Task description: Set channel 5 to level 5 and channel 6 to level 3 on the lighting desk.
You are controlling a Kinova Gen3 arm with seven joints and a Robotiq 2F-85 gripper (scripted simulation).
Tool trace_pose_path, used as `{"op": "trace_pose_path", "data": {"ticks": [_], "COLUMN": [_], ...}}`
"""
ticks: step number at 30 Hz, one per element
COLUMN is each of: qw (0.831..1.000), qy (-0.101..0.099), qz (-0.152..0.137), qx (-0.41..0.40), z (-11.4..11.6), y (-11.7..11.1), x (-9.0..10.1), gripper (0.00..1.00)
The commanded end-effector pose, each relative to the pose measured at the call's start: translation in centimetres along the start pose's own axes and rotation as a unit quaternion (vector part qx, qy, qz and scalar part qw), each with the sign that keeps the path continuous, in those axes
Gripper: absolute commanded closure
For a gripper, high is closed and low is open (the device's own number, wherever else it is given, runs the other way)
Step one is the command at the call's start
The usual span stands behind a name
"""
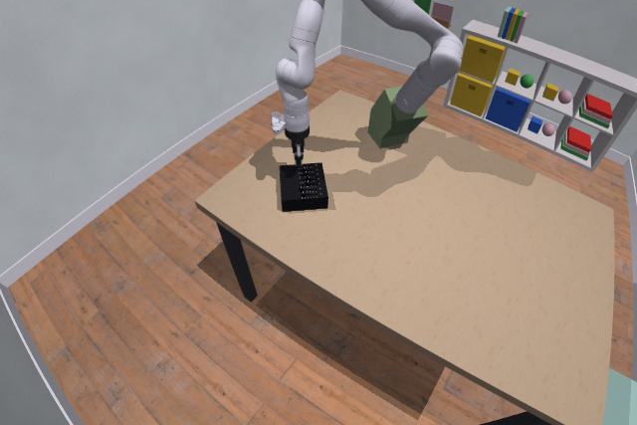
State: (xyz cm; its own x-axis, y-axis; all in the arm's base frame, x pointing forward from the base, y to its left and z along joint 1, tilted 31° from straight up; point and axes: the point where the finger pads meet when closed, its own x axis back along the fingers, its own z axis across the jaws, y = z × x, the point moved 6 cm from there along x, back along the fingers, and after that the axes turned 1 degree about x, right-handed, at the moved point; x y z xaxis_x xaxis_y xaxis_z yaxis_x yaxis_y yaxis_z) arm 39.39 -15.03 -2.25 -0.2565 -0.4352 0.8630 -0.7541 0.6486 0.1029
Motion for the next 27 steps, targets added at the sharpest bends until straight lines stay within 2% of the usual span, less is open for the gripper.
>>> {"op": "trace_pose_path", "data": {"ticks": [1,27], "qw": [1.0,1.0], "qy": [-0.002,-0.002], "qz": [0.003,0.003], "qx": [-0.002,-0.002], "z": [-0.12,-0.11], "y": [-0.24,-0.26], "x": [-0.36,-0.81], "gripper": [1.0,1.0]}}
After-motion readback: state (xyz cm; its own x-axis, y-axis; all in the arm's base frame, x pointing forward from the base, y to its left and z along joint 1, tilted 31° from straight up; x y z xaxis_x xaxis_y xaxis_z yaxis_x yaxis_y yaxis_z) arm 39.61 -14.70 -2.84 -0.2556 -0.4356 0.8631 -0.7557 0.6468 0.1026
